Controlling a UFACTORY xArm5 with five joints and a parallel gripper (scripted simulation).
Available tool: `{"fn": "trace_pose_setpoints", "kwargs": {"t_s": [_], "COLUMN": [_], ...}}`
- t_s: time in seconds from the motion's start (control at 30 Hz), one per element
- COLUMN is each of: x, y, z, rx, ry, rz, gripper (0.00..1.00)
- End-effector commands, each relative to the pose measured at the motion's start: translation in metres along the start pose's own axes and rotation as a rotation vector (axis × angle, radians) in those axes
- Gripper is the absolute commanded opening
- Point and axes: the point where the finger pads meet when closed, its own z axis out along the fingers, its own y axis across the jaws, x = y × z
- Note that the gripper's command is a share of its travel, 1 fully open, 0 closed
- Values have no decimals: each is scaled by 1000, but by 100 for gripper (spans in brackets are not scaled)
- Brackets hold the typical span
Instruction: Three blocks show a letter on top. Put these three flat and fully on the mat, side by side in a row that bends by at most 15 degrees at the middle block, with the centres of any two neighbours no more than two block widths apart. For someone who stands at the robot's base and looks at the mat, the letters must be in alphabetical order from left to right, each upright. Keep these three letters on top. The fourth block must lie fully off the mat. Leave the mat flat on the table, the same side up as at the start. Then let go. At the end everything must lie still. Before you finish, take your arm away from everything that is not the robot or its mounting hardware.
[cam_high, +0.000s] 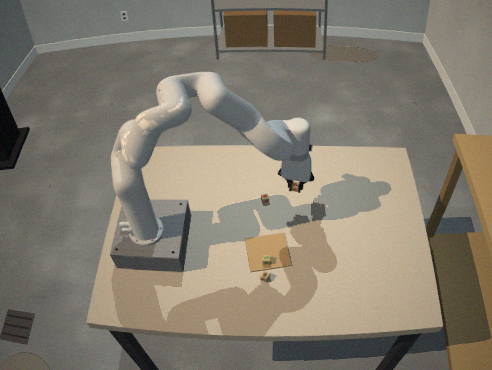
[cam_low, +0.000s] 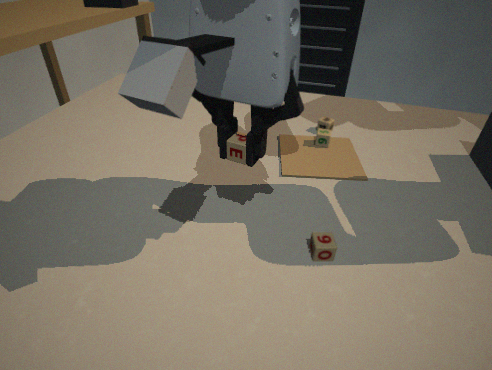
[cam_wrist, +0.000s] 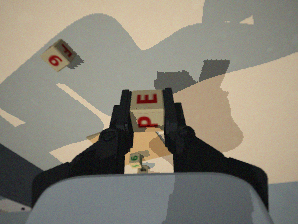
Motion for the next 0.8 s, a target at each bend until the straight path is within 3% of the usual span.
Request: {"fn": "trace_pose_setpoints", "kwargs": {"t_s": [0.0,0.77], "x": [-7,-60], "y": [2,0], "z": [-2,-5], "rx": [-5,-3], "ry": [4,6], "rz": [108,776], "gripper": [21,21]}}
